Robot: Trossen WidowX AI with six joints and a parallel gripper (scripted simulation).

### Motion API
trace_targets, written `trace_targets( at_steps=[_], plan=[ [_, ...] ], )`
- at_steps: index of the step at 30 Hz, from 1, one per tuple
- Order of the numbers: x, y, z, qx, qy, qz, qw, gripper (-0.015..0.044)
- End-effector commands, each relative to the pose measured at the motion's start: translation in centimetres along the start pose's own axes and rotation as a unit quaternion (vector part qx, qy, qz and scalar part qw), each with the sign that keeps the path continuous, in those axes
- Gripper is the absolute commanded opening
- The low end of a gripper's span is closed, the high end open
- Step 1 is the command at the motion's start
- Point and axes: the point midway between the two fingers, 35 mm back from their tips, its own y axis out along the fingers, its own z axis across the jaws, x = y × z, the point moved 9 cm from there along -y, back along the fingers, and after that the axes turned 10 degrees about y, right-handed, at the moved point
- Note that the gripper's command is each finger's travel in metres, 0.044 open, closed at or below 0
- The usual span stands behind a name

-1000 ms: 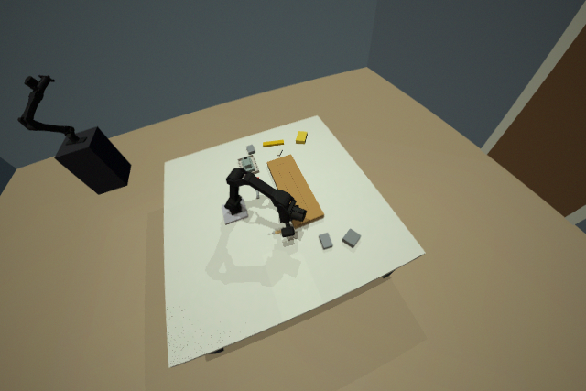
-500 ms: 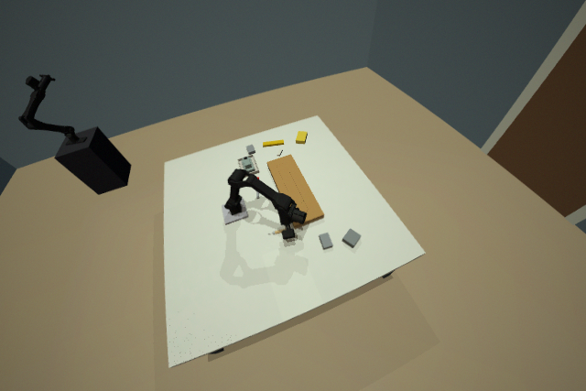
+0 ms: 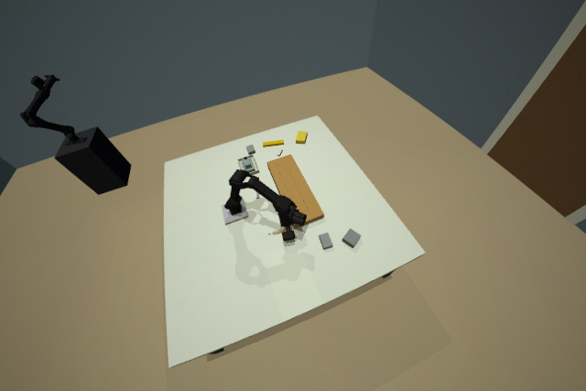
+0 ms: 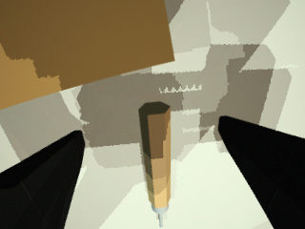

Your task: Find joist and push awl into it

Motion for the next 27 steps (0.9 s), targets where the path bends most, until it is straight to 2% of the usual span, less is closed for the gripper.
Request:
trace_targets(
  at_steps=[1,11,18,19,27],
  plan=[
    [0.0,0.2,0.0,-0.002,-0.002,0.002,1.000,0.0335],
    [0.0,0.2,0.0,-0.002,-0.002,0.002,1.000,0.0072],
    [0.0,0.2,0.0,-0.002,-0.002,0.002,1.000,0.0026],
    [0.0,0.1,0.0,-0.002,-0.002,0.002,1.000,0.0000],
    [0.2,-3.3,-0.3,-0.002,-0.002,0.001,1.000,0.0000]
  ],
)
